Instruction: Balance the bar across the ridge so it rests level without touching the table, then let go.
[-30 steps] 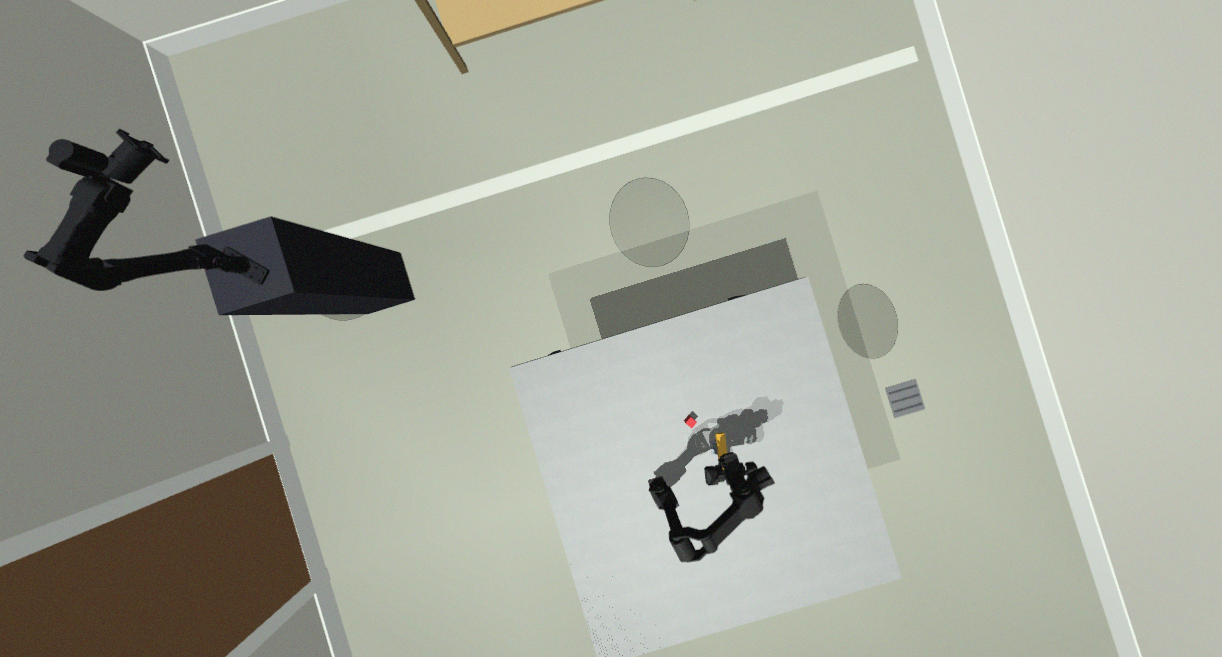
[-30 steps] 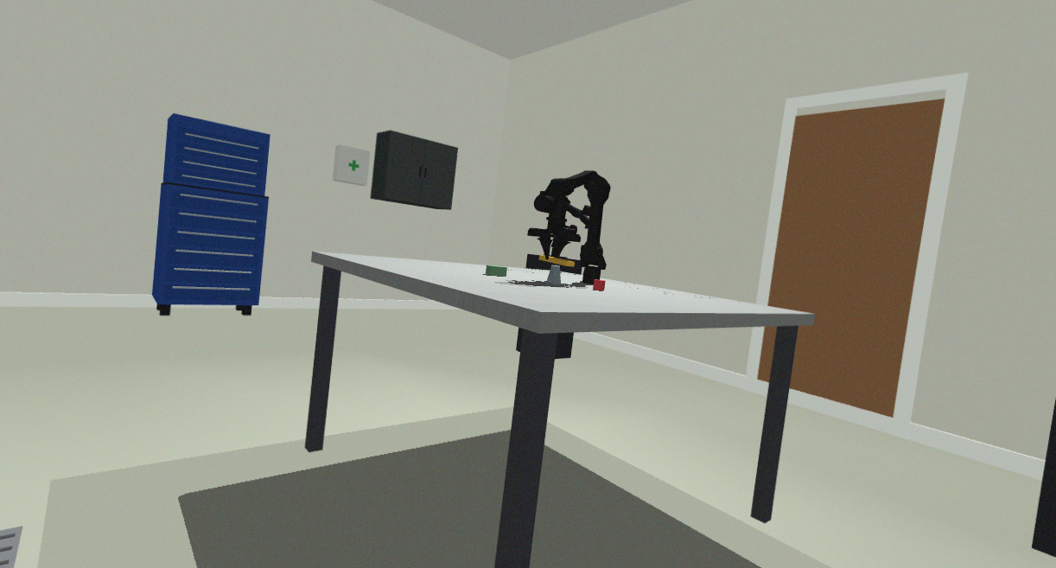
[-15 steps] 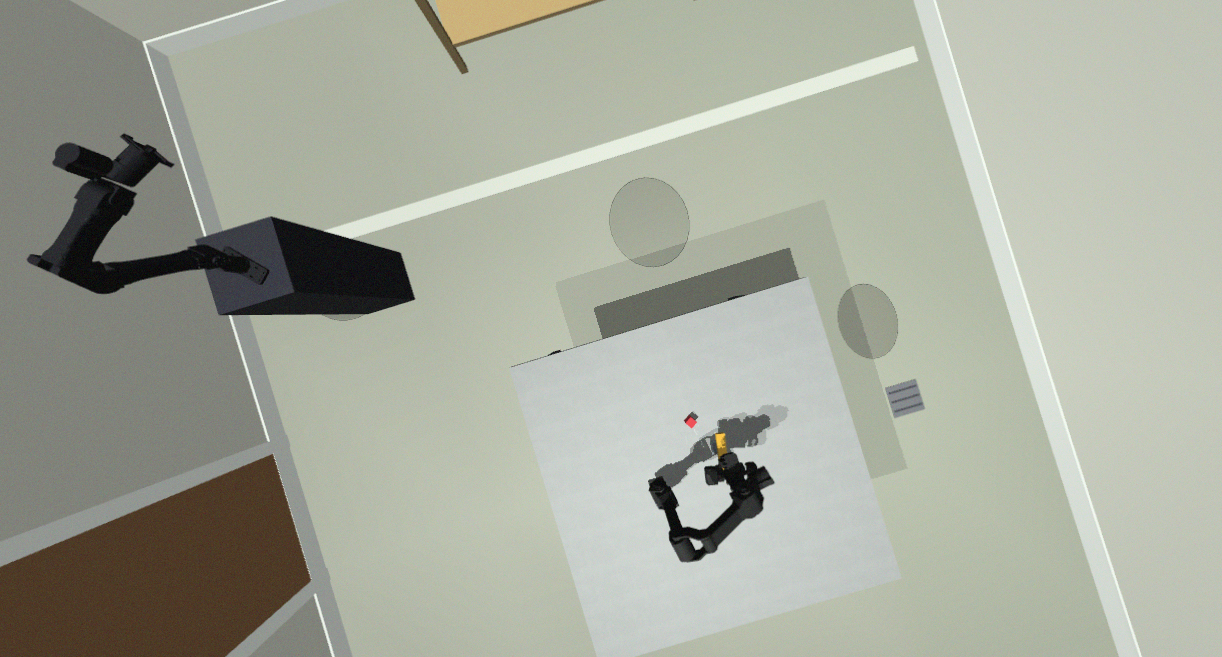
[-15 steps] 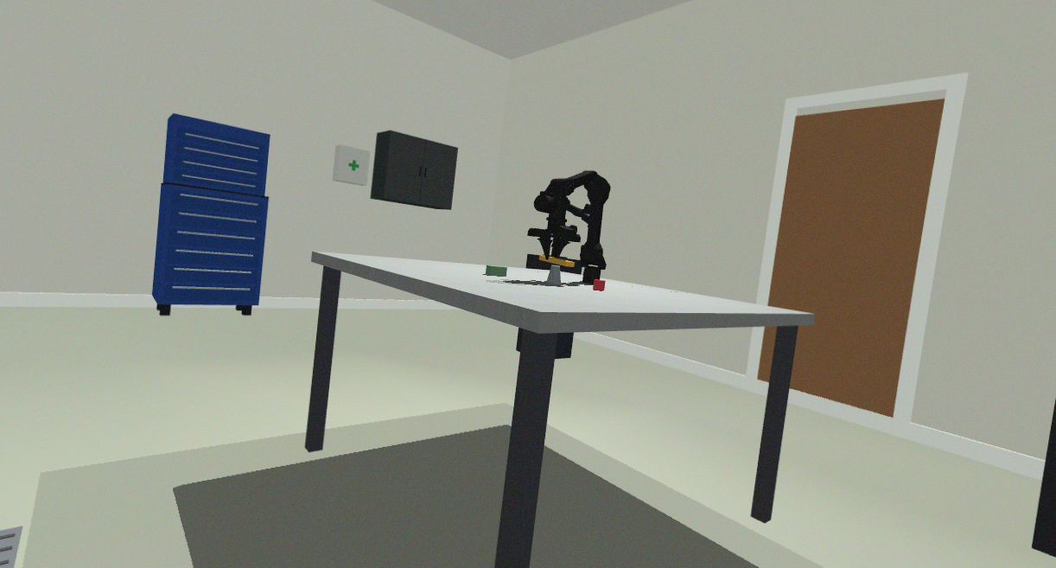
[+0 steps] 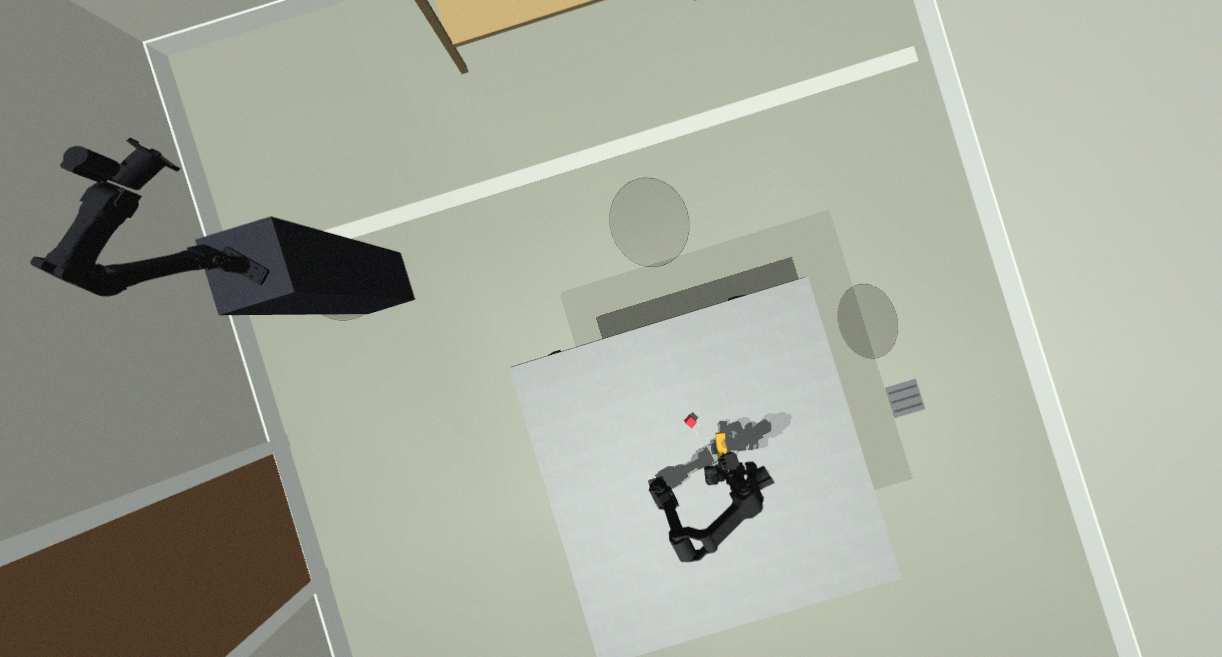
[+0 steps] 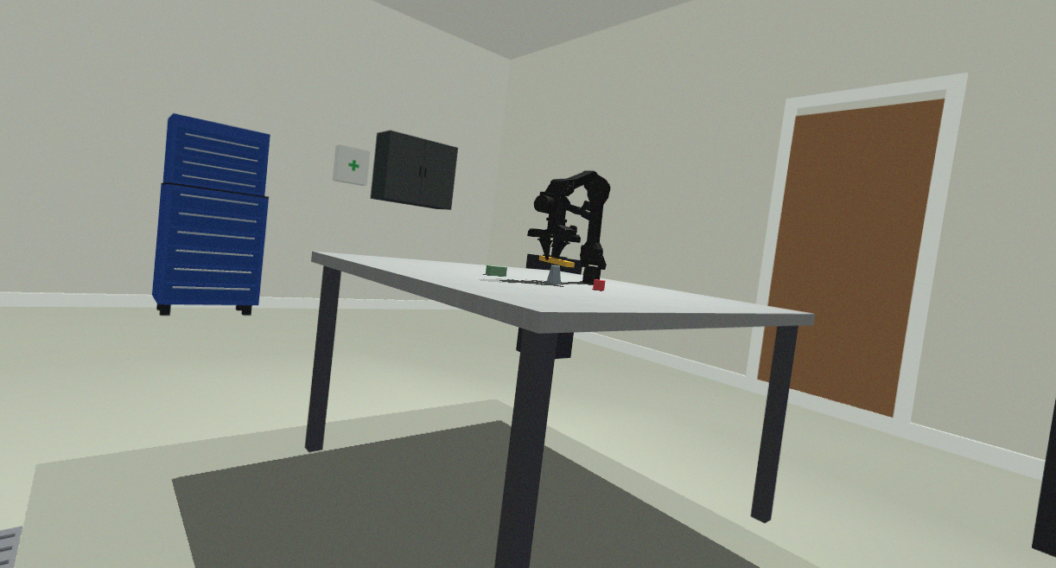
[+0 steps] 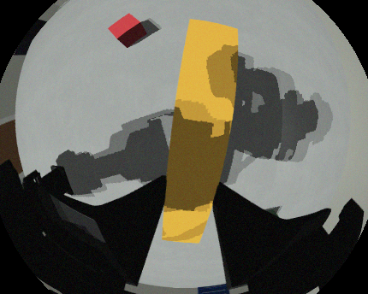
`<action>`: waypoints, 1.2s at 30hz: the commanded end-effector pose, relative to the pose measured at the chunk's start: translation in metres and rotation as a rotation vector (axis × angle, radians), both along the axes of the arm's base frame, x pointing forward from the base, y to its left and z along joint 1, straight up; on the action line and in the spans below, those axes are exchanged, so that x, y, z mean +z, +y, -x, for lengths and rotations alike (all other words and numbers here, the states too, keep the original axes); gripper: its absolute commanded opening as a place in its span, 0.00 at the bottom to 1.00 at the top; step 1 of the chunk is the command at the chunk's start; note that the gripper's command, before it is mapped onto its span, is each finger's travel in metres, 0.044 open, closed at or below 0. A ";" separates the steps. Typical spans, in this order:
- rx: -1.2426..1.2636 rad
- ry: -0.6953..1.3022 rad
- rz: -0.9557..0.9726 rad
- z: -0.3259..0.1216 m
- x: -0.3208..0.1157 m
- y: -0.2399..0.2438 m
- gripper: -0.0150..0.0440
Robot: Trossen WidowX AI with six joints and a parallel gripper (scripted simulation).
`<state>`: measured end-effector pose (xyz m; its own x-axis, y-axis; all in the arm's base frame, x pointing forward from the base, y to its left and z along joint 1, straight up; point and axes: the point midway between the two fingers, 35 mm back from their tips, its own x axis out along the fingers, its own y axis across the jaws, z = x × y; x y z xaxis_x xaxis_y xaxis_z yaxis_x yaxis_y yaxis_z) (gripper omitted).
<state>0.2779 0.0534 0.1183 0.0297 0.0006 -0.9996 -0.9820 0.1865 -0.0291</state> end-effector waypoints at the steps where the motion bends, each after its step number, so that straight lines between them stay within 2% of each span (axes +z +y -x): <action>1: 0.004 0.002 -0.005 0.000 -0.001 0.001 0.25; 36: 0.004 0.002 -0.005 0.000 -0.004 0.001 0.25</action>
<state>0.2781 0.0534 0.1153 0.0298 0.0006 -0.9996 -0.9820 0.1865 -0.0291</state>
